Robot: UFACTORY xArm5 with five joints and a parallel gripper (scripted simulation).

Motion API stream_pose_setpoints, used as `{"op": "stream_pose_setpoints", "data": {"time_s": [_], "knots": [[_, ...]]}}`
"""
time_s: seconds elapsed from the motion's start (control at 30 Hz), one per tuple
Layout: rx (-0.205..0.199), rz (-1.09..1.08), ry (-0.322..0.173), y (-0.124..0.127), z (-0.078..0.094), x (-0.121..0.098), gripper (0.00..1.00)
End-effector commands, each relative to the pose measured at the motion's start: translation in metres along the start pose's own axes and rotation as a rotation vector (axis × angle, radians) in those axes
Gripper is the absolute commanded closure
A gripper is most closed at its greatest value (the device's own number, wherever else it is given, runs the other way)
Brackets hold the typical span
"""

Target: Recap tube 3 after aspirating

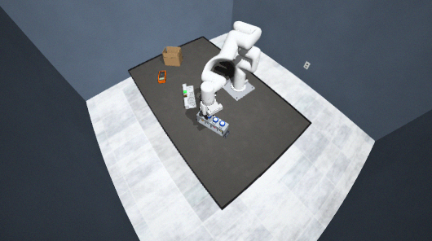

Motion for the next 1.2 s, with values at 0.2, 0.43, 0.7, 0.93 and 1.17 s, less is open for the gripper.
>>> {"op": "stream_pose_setpoints", "data": {"time_s": [0.2,0.43,0.7,0.93,1.17], "knots": [[-0.011,-0.12,-0.01,0.0005,-0.0032,0.0018,0.54],[-0.009,-0.4,-0.011,0.0005,-0.0032,0.0018,0.54],[-0.007,-0.72,-0.013,0.0005,-0.0032,0.0018,0.54],[-0.006,-0.92,-0.014,0.0005,-0.0032,0.0018,0.54],[-0.004,-1.178,-0.015,0.0005,-0.0032,0.0018,0.54]]}}
Point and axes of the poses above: the point where the finger pads meet when closed, its own z axis out along the fingers, its own y axis across the jaws, x = y × z, the point moved 10 cm from there along -z, back along the fingers, and after that the axes turned 3 degrees about z, right-handed, at the moved point
